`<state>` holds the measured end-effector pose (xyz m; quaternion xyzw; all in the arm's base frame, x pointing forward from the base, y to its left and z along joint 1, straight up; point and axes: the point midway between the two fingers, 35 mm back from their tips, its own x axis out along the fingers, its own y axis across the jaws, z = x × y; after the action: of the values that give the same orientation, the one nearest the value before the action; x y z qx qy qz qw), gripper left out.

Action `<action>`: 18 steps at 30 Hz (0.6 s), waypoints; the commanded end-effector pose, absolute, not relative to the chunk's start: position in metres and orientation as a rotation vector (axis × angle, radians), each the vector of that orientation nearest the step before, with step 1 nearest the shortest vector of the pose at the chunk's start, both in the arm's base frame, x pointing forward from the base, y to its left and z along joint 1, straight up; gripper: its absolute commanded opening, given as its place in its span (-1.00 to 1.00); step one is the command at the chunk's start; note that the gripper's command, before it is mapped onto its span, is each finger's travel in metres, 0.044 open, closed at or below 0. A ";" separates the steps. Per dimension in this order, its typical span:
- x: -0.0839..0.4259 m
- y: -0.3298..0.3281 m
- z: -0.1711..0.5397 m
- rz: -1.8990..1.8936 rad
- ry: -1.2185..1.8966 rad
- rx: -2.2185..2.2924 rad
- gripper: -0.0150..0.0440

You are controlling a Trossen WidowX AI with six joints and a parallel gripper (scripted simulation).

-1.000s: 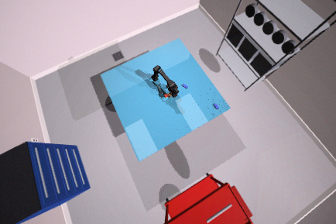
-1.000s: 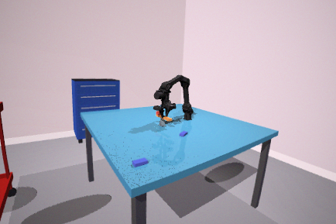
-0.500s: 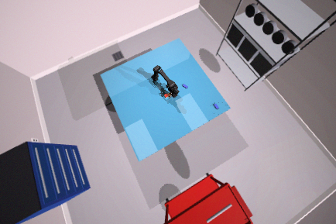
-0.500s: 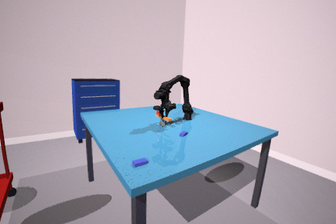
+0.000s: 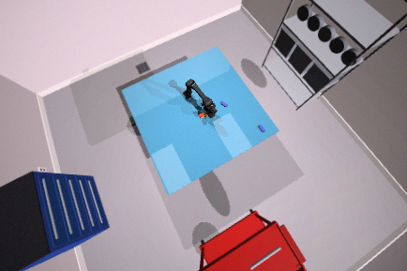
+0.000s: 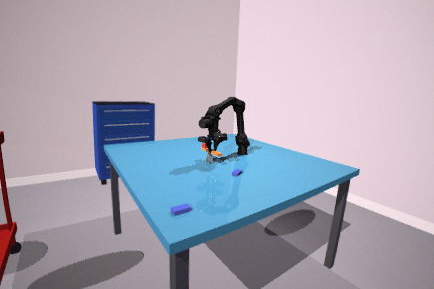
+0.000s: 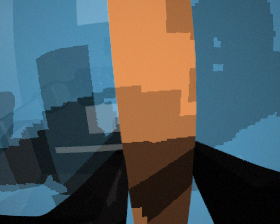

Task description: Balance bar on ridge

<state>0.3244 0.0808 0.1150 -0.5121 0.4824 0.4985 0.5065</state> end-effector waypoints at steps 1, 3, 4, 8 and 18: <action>0.324 0.081 0.115 1.203 1.164 -1.235 -0.49; 0.324 0.081 0.115 1.203 1.164 -1.235 -0.49; 0.324 0.081 0.115 1.203 1.164 -1.235 -0.49; 0.324 0.081 0.115 1.203 1.164 -1.235 -0.49; 0.324 0.081 0.115 1.203 1.164 -1.235 -0.40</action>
<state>0.3244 0.0808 0.1150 -0.5122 0.4823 0.4985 0.5065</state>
